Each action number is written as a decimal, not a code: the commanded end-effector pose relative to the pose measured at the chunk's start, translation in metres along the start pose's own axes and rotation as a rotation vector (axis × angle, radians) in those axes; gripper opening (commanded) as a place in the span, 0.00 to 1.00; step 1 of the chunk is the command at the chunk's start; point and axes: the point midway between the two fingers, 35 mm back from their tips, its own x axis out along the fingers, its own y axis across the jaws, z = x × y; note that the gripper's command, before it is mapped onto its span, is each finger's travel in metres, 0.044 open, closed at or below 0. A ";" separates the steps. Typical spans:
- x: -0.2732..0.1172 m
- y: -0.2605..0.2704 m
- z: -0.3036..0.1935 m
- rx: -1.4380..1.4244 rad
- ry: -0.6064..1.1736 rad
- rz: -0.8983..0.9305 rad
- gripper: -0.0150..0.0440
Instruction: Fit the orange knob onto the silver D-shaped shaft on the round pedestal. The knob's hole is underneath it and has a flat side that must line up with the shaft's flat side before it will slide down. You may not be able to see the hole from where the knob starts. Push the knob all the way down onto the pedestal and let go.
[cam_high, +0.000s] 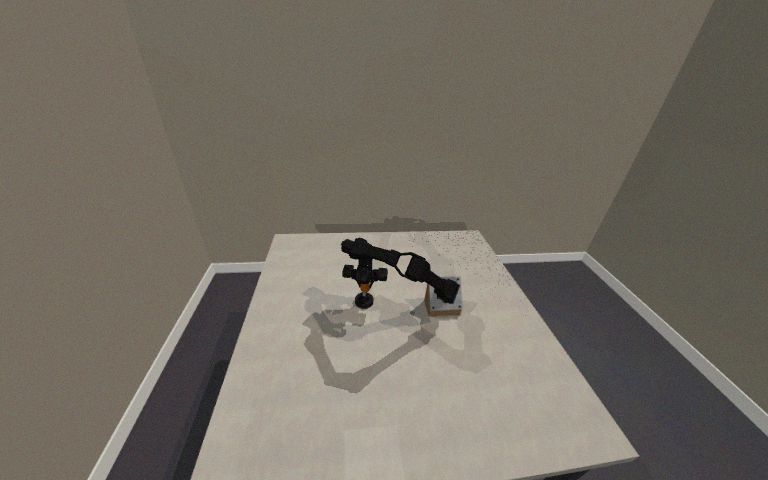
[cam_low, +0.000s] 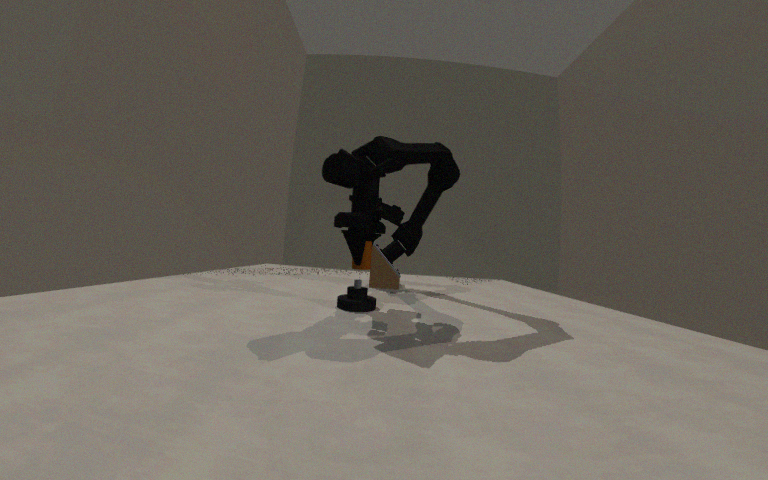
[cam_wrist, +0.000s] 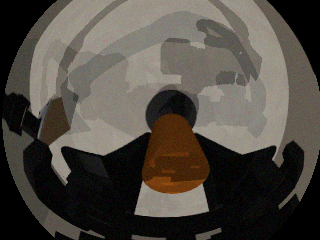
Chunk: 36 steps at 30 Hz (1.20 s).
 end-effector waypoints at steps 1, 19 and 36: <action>-0.001 -0.002 -0.003 0.006 0.005 -0.008 0.25; -0.001 -0.004 -0.007 0.454 0.004 -0.009 0.25; 0.001 -0.001 -0.003 0.727 0.002 -0.009 0.25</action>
